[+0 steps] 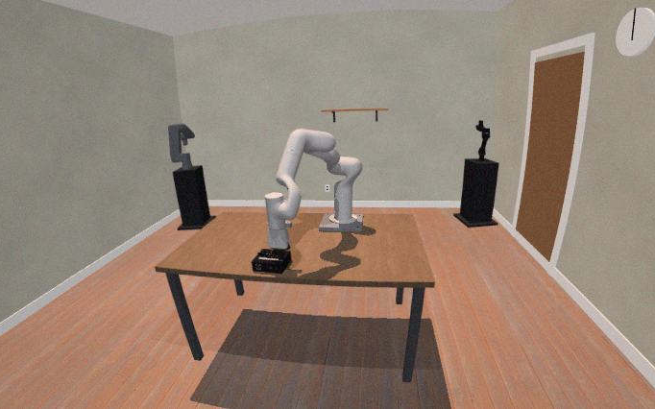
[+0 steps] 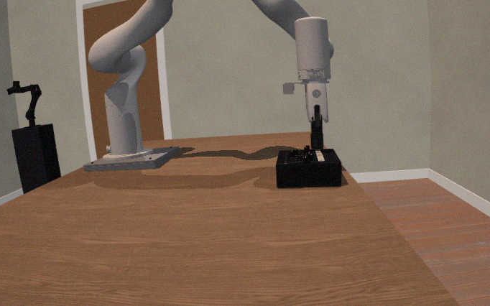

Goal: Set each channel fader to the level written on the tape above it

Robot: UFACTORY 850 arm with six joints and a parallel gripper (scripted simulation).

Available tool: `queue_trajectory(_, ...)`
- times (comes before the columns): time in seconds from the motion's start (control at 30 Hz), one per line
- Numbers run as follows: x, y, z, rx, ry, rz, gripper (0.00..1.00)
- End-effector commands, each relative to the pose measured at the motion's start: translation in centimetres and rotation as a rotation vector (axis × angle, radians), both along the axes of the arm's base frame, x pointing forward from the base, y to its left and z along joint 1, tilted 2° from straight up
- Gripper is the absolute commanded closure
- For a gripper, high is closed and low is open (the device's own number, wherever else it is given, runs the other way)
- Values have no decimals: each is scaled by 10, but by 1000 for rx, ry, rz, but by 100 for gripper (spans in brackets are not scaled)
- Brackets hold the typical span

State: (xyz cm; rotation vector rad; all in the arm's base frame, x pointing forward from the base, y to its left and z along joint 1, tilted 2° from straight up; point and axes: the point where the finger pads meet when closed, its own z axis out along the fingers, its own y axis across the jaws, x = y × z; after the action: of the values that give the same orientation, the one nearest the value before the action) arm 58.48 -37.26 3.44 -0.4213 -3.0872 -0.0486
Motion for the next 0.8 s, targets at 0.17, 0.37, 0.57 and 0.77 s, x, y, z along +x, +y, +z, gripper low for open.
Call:
queue_trajectory(0.17, -1, 0, 1, -1, -2, 0, 100)
queue_trajectory(0.37, -2, 0, 1, -1, -2, 0, 100)
queue_trajectory(0.57, -5, 1, 1, -1, -2, 0, 100)
queue_trajectory(0.77, -7, 2, 1, -1, -2, 0, 100)
